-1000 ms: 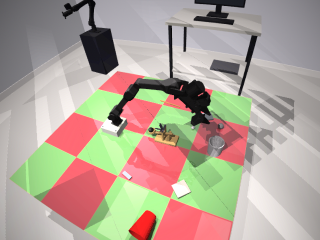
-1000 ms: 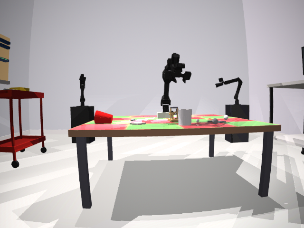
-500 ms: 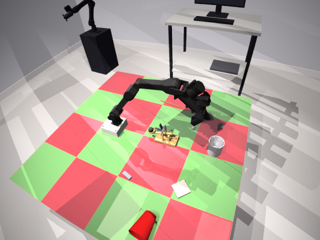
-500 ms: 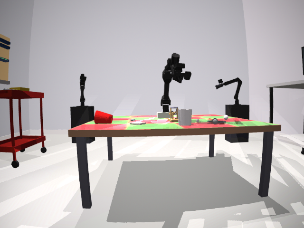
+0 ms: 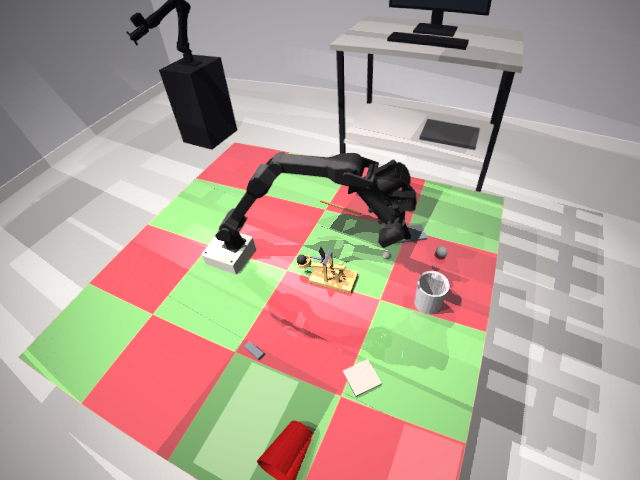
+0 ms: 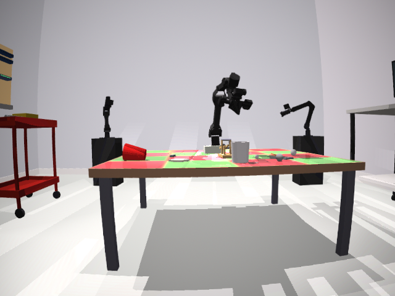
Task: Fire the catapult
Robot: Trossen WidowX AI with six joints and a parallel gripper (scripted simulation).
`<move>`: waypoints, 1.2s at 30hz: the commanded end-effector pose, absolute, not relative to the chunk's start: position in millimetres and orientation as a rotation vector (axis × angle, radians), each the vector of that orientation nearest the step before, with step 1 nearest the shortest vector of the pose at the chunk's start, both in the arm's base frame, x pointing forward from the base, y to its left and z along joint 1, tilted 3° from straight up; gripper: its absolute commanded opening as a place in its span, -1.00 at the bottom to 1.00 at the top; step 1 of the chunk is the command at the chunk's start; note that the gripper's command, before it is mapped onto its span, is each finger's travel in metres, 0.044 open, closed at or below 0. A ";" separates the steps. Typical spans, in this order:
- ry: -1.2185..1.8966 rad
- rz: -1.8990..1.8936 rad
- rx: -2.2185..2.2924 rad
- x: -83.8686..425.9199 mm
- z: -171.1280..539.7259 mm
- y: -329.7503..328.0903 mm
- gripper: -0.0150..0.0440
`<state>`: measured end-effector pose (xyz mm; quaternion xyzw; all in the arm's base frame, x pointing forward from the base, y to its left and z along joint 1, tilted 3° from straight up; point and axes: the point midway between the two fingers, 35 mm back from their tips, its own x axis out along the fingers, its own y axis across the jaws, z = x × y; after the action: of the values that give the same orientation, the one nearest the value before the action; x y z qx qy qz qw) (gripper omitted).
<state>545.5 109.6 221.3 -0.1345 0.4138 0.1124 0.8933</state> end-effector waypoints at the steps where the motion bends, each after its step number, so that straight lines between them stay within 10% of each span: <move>1: 0.943 0.260 -0.373 524.8 199.9 122.8 -0.49; 36: 1.487 0.541 -1.292 335.6 100.3 143.5 -0.49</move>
<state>354.8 147.5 104.0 -0.5021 0.6148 0.2148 0.5691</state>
